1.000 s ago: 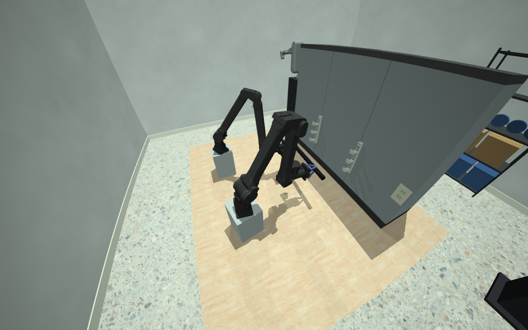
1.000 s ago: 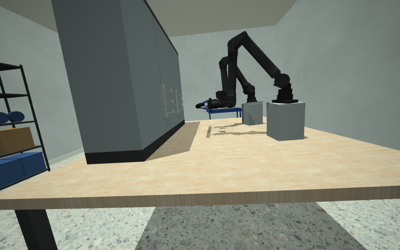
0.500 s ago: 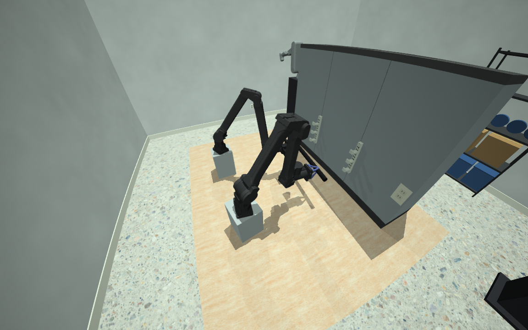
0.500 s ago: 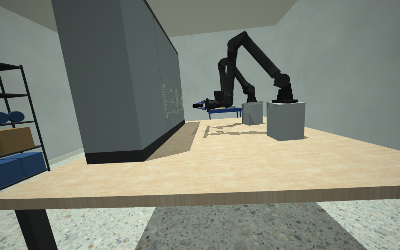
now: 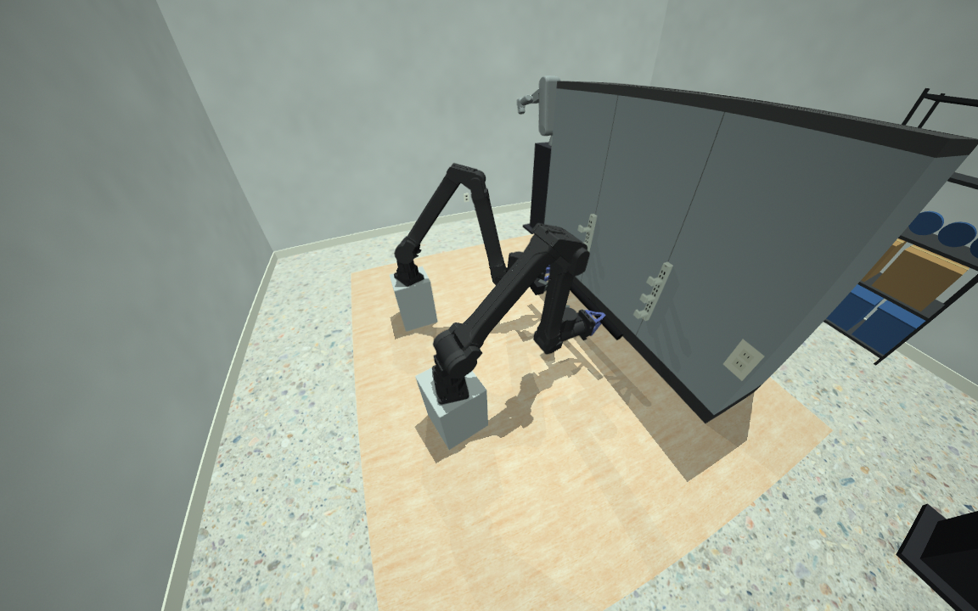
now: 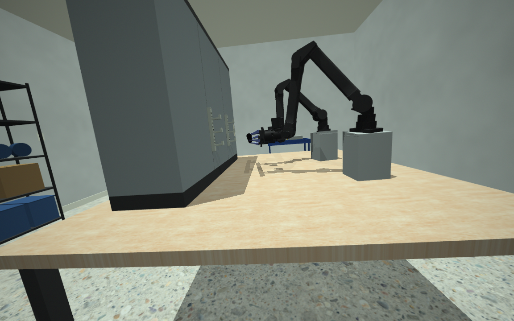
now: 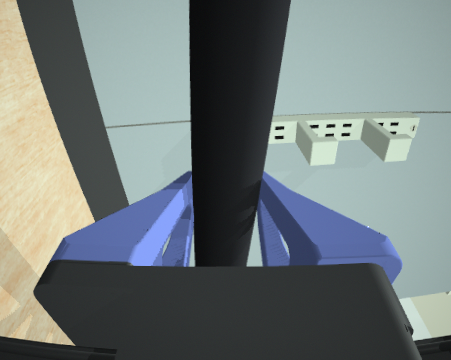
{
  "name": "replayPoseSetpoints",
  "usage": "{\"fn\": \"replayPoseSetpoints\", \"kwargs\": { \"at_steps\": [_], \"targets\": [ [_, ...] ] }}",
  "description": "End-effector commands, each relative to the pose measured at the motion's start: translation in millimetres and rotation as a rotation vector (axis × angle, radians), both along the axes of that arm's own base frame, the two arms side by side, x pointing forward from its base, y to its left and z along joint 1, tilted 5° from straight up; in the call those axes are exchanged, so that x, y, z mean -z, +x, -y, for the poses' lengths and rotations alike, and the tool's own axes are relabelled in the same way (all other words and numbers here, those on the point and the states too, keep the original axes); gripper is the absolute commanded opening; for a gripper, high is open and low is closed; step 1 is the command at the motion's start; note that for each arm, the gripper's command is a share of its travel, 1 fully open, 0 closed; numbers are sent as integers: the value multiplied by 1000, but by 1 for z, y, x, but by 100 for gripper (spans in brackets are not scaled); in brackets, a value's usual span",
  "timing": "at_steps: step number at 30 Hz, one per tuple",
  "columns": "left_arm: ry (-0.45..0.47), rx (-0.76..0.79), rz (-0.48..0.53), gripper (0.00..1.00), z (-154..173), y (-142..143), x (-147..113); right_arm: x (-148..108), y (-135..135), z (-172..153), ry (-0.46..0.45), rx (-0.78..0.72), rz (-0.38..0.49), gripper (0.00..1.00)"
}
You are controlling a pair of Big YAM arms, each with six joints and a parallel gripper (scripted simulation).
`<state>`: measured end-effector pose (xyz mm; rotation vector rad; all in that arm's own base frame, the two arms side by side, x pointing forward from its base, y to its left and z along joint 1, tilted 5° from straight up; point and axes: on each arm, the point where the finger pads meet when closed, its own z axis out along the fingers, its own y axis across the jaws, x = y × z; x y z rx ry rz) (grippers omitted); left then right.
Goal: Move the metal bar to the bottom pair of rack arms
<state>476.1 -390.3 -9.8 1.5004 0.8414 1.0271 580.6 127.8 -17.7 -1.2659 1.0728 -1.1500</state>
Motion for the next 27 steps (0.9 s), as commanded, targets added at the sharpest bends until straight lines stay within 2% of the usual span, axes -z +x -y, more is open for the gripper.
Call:
{"fn": "replayPoseSetpoints", "kwargs": {
  "at_steps": [1, 15, 19, 27],
  "targets": [
    [-128, -21, 59, 0, 11, 25, -44, -16, 8, 20, -44, 52, 39, 0],
    [-128, -21, 59, 0, 20, 43, -53, -29, 28, 18, -44, 52, 39, 0],
    [-128, -21, 59, 0, 25, 56, -73, -33, 34, 16, -44, 52, 39, 0],
    [-128, -21, 59, 0, 27, 64, -80, -41, 47, 14, -44, 52, 39, 0]
  ]
}}
